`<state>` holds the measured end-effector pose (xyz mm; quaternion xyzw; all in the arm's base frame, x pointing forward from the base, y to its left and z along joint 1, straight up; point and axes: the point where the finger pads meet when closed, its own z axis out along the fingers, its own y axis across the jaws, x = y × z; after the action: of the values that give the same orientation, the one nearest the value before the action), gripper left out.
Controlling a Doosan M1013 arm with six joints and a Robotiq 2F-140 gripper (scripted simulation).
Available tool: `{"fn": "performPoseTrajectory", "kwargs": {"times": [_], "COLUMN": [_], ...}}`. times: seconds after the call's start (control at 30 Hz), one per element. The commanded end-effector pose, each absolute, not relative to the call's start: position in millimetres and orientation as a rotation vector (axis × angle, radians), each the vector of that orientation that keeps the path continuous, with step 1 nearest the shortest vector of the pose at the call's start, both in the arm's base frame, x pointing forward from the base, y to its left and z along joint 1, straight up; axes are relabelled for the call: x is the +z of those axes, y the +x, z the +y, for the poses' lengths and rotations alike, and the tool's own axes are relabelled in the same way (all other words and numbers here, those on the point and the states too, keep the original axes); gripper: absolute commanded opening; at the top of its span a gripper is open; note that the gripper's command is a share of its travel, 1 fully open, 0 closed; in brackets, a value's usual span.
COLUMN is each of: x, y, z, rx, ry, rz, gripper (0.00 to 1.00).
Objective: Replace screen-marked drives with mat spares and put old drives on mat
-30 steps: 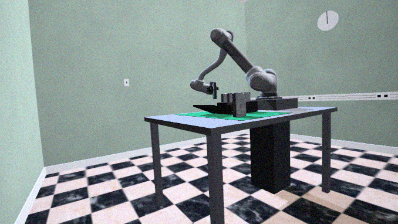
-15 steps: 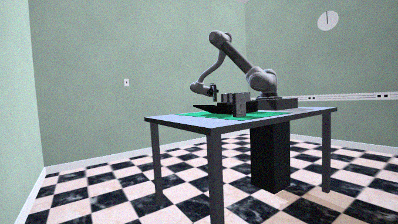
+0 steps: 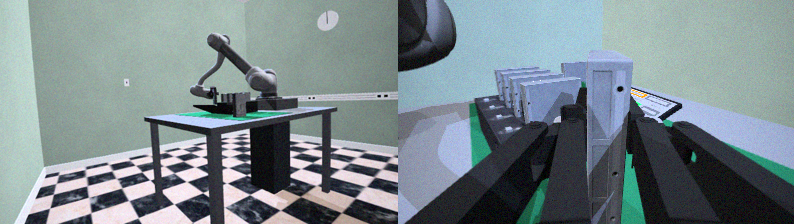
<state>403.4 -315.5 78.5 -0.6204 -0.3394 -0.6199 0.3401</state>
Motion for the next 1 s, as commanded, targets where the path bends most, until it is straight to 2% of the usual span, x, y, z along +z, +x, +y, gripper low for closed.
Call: {"fn": "performPoseTrajectory", "kwargs": {"times": [0.0,0.97], "x": [78.6,37.7], "y": [403.5,403.5], "z": [-315.7,-315.8], "rx": [-1.614,-1.614], "ry": [-1.615,-1.615], "rz": [-0.885,-0.885], "gripper": [0.10,0.10]}}
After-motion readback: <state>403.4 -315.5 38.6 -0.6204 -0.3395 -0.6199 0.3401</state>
